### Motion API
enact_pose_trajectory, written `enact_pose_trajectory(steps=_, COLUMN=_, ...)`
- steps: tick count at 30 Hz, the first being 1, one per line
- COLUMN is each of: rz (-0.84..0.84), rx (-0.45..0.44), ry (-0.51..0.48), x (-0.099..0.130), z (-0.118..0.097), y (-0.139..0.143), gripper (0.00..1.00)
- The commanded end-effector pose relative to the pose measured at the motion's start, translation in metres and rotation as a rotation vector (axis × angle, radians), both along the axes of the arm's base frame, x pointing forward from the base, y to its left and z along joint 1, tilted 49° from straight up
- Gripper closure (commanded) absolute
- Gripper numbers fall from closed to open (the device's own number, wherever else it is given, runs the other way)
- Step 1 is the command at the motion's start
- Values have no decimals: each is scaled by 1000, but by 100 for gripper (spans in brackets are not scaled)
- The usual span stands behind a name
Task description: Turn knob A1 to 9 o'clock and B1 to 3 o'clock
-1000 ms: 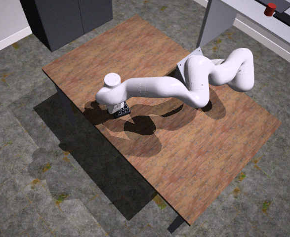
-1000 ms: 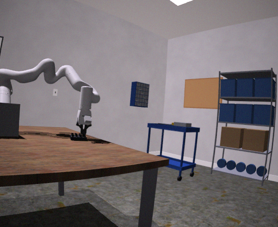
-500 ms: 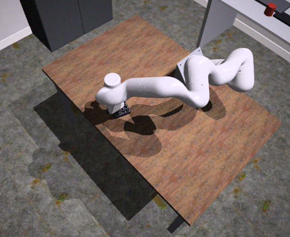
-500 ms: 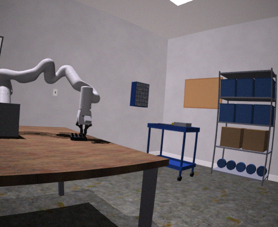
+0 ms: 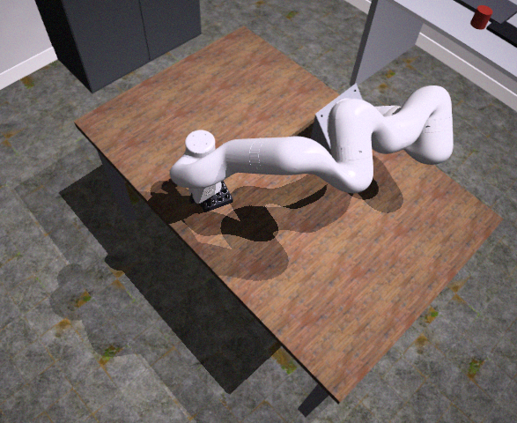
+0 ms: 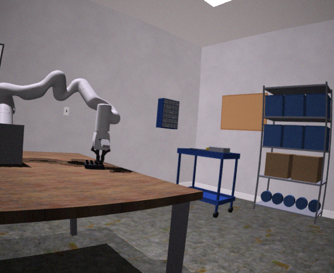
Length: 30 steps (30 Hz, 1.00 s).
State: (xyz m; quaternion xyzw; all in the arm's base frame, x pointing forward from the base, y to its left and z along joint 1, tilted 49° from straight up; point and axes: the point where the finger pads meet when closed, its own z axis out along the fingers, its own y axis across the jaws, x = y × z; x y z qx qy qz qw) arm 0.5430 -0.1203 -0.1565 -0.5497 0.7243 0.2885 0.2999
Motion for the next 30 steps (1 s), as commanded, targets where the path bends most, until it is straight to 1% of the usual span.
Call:
enact_pose_trajectory(steps=1, rz=-1, rx=-1, ry=-1, x=1, z=1, y=-1, gripper=81)
enact_pose_trajectory(steps=8, rz=-1, rx=-1, ry=-1, x=0, z=4, y=-5, gripper=81)
enact_pose_trajectory(steps=20, rz=-1, rx=-1, ry=-1, x=-3, z=23, y=-26, gripper=81)
enact_pose_trajectory(steps=30, rz=-1, rx=-1, ry=-1, x=-4, z=24, y=-28, gripper=81)
